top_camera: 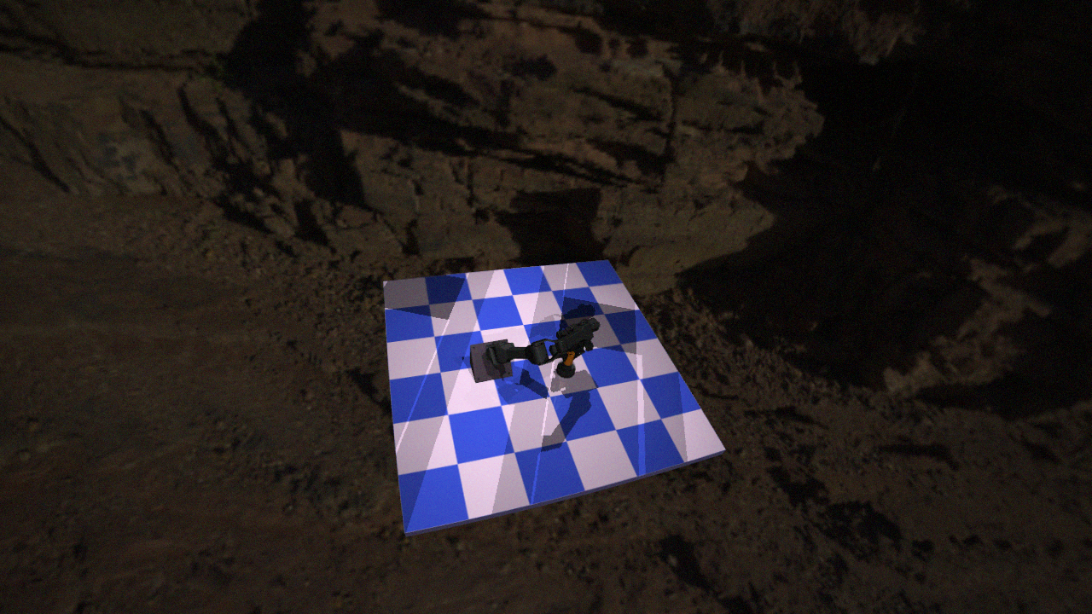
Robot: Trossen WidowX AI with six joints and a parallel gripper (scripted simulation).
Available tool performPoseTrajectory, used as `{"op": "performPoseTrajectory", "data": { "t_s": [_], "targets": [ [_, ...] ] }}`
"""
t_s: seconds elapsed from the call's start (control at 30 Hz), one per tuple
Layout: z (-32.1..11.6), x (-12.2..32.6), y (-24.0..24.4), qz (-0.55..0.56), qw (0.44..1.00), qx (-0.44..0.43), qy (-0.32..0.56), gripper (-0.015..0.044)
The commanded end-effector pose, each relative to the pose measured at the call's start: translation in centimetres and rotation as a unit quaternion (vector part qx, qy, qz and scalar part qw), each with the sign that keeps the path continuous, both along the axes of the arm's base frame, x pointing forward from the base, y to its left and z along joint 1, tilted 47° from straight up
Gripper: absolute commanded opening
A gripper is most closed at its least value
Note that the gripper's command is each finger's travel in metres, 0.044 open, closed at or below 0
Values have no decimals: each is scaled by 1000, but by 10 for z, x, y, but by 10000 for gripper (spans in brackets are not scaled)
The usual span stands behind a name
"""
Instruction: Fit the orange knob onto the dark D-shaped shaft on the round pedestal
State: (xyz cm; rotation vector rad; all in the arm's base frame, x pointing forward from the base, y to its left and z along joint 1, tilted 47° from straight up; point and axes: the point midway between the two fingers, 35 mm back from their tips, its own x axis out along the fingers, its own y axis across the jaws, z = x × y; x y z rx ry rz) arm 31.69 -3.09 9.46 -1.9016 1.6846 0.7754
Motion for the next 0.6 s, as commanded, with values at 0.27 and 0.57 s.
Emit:
{"op": "performPoseTrajectory", "data": {
  "t_s": [0.27, 0.57],
  "targets": [
    [3, -1, 0, 1, 1000, 0, 1, 0],
    [3, 1, 0, 1, 1000, 0, 1, 0]
  ]
}}
